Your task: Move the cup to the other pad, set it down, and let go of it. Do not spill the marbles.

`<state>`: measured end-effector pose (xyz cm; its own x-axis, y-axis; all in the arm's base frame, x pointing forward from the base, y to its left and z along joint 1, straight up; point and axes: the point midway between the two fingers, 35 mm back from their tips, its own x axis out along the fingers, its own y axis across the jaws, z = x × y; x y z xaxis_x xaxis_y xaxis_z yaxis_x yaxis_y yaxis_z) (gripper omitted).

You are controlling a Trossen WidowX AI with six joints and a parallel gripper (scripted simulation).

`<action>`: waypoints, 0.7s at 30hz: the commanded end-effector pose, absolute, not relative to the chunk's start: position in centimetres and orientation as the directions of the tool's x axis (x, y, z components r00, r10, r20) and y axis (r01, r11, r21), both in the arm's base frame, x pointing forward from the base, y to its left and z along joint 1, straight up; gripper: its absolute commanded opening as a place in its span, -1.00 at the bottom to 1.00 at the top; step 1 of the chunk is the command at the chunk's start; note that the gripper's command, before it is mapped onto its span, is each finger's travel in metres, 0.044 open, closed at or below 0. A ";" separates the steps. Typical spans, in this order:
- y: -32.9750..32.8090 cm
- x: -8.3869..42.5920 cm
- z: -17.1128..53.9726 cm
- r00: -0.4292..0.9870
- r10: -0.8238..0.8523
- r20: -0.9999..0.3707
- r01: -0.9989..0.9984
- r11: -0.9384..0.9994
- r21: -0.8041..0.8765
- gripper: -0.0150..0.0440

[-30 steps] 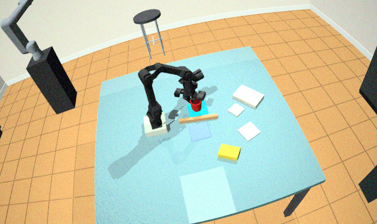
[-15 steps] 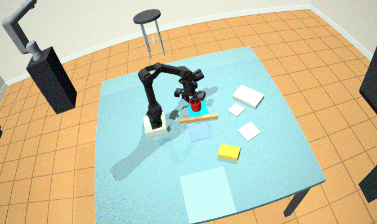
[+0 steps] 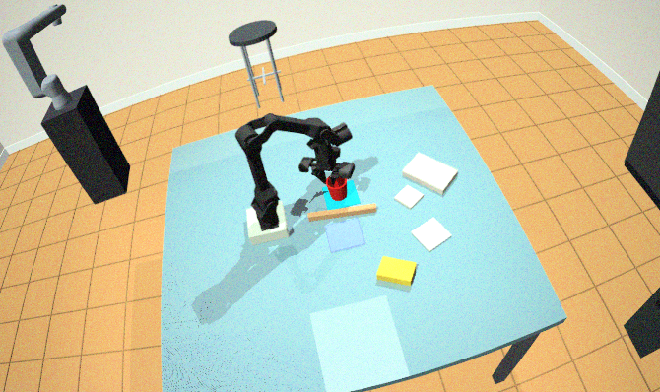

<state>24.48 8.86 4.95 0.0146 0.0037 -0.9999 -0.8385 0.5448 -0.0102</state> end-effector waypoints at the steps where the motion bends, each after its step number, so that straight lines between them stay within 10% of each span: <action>1: 8.9 24.7 6.0 0.028 0.008 -1.000 -0.837 0.546 -0.019 -0.06; 21: 8.8 24.2 8.9 0.028 0.008 -1.000 -0.836 0.549 -0.019 -0.06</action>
